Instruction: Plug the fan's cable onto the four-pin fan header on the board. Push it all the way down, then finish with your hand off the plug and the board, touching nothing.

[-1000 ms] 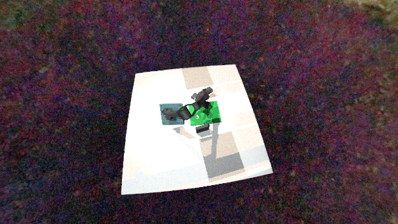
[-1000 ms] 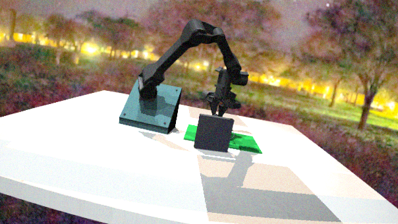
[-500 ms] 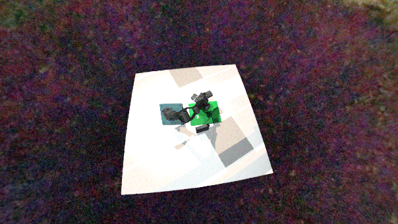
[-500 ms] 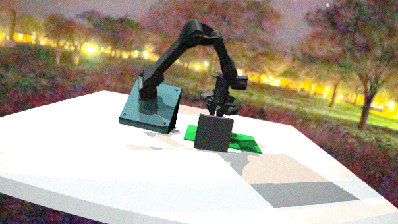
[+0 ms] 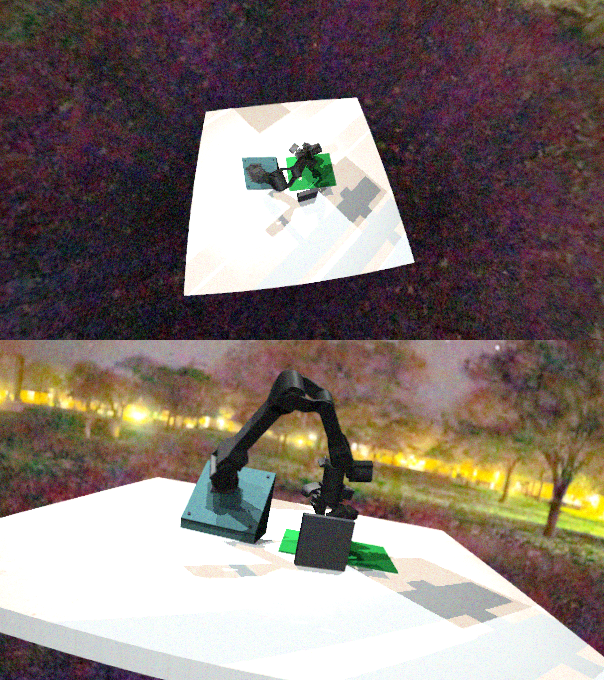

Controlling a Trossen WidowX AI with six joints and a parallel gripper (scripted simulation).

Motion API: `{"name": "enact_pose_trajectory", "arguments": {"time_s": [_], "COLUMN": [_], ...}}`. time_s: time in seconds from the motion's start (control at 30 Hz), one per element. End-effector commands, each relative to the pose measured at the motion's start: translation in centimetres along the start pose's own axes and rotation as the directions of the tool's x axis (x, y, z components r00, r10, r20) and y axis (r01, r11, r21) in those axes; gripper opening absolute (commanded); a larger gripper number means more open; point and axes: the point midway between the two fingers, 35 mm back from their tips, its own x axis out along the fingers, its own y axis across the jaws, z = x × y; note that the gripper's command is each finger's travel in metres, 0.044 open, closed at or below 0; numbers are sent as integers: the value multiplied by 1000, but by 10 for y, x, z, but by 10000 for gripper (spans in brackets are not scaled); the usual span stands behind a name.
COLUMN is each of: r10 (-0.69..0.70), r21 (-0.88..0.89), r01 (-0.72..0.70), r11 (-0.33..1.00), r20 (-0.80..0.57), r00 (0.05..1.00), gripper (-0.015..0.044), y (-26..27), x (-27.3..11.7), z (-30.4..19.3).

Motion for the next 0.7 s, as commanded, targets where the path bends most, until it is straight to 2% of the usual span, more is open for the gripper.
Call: {"name": "enact_pose_trajectory", "arguments": {"time_s": [0.0, 0.67], "r10": [22, 71], "r21": [-5, -24], "r01": [-22, -67], "r11": [1000, 997], "r20": [38, 240], "r00": [999, 968], "gripper": [0, 0], "y": [2, 1], "x": [3, 10], "z": [-1, -3]}}
